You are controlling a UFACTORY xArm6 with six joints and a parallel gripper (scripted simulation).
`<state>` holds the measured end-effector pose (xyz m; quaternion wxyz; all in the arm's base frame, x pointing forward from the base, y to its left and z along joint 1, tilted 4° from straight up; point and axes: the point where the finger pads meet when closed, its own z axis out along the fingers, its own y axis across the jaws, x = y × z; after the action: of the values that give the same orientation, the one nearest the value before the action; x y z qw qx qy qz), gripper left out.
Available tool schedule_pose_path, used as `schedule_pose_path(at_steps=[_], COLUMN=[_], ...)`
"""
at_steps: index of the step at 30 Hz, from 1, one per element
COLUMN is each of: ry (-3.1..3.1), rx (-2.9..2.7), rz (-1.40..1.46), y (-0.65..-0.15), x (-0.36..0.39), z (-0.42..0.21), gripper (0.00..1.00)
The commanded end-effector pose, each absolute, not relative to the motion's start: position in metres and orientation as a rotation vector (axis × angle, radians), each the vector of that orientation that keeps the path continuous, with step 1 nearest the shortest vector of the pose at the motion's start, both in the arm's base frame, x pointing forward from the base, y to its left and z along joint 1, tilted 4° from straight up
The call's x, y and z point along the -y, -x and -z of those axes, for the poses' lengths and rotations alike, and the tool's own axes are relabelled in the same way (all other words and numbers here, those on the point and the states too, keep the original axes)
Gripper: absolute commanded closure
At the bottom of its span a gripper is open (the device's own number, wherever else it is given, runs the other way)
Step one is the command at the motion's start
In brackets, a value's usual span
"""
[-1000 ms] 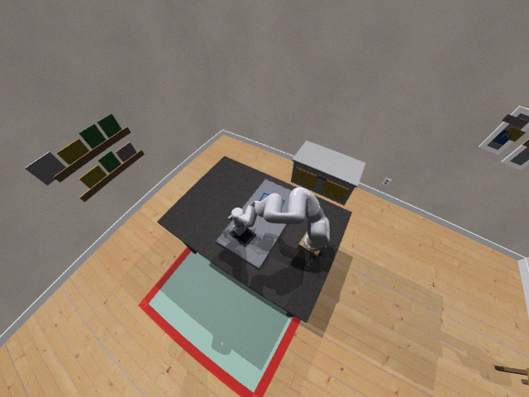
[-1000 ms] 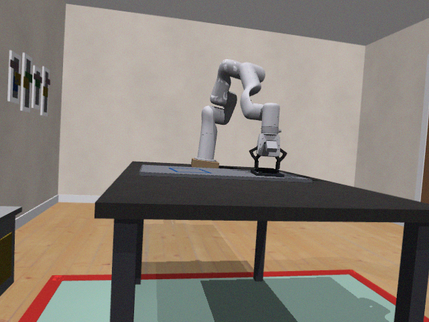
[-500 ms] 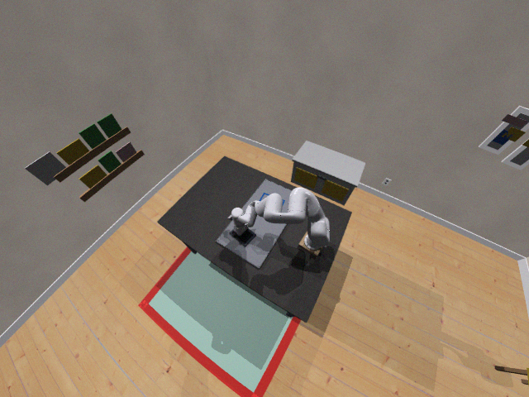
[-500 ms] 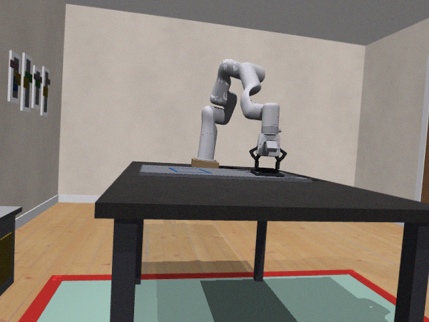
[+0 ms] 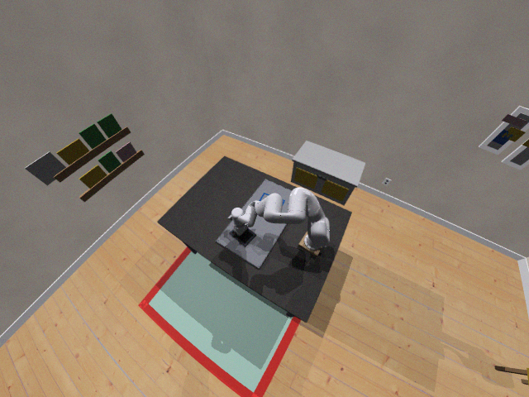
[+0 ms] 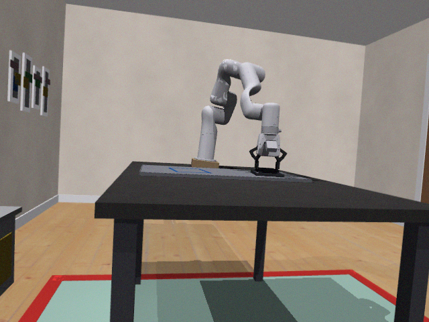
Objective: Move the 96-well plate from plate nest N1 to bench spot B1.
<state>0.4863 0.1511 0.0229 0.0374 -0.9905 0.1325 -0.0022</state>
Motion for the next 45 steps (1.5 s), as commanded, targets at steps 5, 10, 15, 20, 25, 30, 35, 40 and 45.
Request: schedule_pose_path(at_steps=[5, 10, 15, 20, 25, 30, 35, 40, 45], ry=[3.038, 3.038, 3.038, 3.038, 3.038, 3.038, 3.038, 3.038, 3.038], rx=[-0.406, -0.406, -0.406, -0.406, -0.406, -0.406, -0.406, -0.406, -0.406], rz=[0.013, 0.013, 0.013, 0.013, 0.013, 0.013, 0.013, 0.013, 0.013], y=[-0.488, -0.488, -0.488, -0.488, -0.488, -0.488, -0.488, -0.488, -0.488], x=[-0.152, -0.152, -0.152, -0.152, -0.151, -0.151, -0.151, -0.151, -0.151], z=[-0.025, -0.025, -0.025, -0.025, -0.025, -0.029, -0.031, -0.034, -0.037], gripper=[1.0, 1.0, 1.0, 1.0, 1.0, 1.0, 1.0, 1.0, 1.0])
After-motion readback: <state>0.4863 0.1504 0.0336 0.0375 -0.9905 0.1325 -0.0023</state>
